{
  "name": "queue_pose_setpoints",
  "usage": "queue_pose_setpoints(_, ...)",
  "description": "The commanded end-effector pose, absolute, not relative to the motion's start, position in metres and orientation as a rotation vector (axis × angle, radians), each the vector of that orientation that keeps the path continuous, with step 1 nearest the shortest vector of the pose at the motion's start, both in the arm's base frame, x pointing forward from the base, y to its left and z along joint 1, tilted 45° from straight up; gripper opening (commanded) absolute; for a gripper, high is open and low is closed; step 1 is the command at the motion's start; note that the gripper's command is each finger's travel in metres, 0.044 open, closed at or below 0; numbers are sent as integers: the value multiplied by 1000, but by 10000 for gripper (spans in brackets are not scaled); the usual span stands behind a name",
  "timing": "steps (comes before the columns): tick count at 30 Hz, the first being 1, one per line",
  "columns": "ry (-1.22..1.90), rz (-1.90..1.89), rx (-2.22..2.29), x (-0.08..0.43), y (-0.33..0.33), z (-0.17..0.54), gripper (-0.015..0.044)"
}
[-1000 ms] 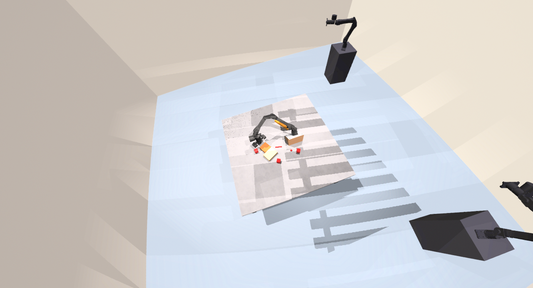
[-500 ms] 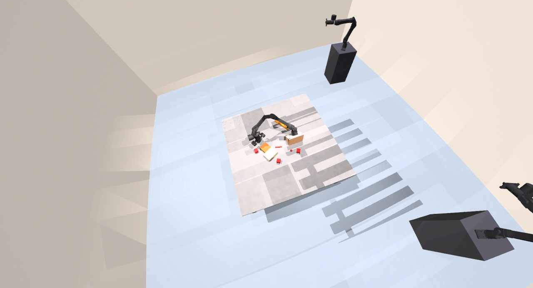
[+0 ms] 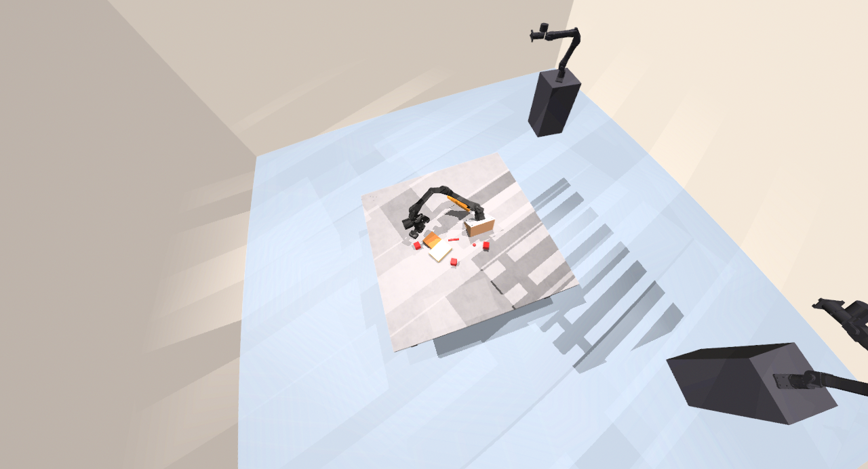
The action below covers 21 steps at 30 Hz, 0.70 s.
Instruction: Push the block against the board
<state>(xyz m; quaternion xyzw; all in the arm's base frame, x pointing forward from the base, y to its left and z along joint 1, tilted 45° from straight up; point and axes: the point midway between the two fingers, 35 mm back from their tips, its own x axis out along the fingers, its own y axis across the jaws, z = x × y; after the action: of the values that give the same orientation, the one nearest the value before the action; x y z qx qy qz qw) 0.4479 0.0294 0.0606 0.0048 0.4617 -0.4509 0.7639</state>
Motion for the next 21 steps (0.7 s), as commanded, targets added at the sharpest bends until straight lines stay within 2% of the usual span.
queue_pose_setpoints(1, 1080, -903, -108, 449, 42, 49, 0)
queue_pose_setpoints(21, 1362, -497, -673, 447, 90, 2, 0)
